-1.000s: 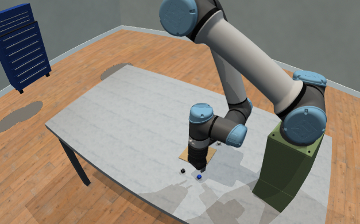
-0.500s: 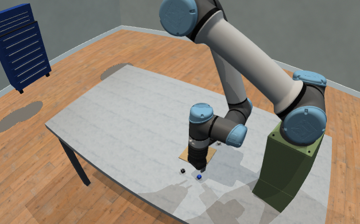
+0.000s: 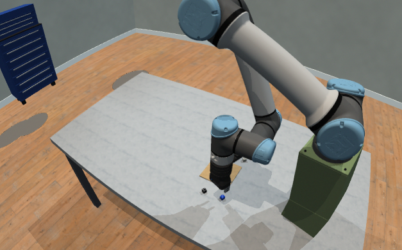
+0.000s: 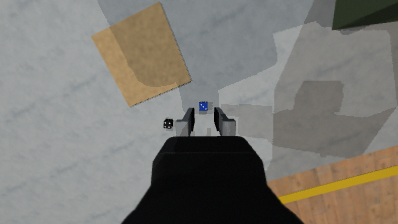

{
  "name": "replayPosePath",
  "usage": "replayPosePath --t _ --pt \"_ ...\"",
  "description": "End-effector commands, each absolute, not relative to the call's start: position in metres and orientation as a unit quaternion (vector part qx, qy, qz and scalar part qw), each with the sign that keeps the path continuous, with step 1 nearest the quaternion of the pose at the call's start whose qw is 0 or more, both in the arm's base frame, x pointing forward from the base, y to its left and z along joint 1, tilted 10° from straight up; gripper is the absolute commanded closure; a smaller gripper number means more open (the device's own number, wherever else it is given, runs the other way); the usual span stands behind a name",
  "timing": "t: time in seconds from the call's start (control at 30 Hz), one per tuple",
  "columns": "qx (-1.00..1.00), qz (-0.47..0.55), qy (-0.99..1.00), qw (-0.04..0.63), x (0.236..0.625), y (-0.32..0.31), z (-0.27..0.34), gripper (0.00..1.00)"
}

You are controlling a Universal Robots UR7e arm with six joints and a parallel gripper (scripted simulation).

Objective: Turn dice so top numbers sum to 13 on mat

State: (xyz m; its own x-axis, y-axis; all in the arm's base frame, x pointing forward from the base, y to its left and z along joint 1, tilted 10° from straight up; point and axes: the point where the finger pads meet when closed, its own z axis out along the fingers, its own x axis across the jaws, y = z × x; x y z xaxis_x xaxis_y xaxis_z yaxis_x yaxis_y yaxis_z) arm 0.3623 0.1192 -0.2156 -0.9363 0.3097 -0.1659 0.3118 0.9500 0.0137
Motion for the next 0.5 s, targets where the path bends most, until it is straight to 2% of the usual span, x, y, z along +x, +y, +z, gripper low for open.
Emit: replayPosePath --t 0.0,0.47 --pt "0.158 -0.006 0.984 0.084 0.3626 0.1193 -0.2154 0.36" --pt "0.158 -0.006 0.984 0.084 0.3637 0.1189 -0.2220 0.36"
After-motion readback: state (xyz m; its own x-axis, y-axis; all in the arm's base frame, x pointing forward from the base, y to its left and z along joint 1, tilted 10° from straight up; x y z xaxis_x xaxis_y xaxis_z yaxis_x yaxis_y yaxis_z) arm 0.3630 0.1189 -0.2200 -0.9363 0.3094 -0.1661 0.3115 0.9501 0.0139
